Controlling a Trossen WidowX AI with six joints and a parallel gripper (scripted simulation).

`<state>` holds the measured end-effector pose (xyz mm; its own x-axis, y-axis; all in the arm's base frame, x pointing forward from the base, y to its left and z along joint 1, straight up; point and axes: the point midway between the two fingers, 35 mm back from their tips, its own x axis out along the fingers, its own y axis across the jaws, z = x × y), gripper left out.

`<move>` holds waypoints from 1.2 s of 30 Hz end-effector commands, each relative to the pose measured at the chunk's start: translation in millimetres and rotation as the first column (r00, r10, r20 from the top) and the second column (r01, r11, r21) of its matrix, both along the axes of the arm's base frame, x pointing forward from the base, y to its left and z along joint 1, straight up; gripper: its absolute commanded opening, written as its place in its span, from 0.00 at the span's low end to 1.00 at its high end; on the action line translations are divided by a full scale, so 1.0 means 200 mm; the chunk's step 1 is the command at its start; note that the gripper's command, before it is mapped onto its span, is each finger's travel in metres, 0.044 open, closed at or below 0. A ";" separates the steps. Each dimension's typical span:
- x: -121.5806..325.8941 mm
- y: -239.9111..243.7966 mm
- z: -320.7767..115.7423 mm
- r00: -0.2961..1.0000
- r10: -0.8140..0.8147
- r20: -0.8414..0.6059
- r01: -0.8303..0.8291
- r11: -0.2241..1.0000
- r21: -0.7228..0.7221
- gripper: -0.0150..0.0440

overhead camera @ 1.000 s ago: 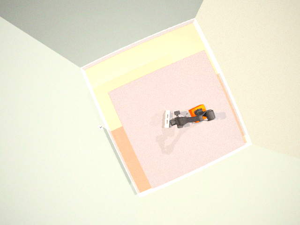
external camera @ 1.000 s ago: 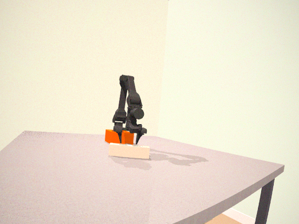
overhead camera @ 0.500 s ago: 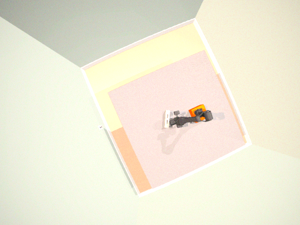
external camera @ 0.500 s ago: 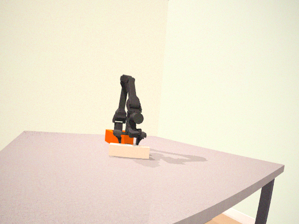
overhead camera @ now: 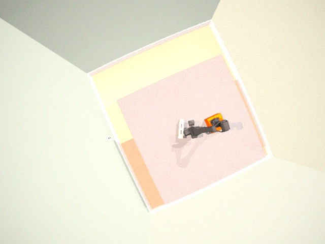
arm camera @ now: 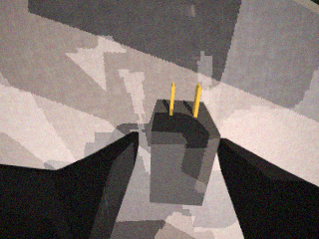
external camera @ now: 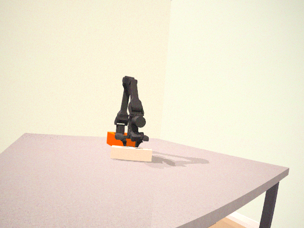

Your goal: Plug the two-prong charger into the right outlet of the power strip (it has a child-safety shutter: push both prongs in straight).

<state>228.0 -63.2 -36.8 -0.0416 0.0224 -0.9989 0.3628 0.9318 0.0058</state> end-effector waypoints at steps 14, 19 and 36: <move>0.00 0.00 0.05 1.000 0.001 -0.001 -0.001 1.000 0.001 0.25; 0.00 0.00 0.15 1.000 0.002 -0.001 -0.002 1.000 0.003 0.25; -0.04 -0.03 0.20 0.996 -0.093 -0.002 0.093 0.996 0.004 0.25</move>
<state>224.1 -66.8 10.0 -0.0371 0.0239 -0.9990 0.4037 0.9149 0.0069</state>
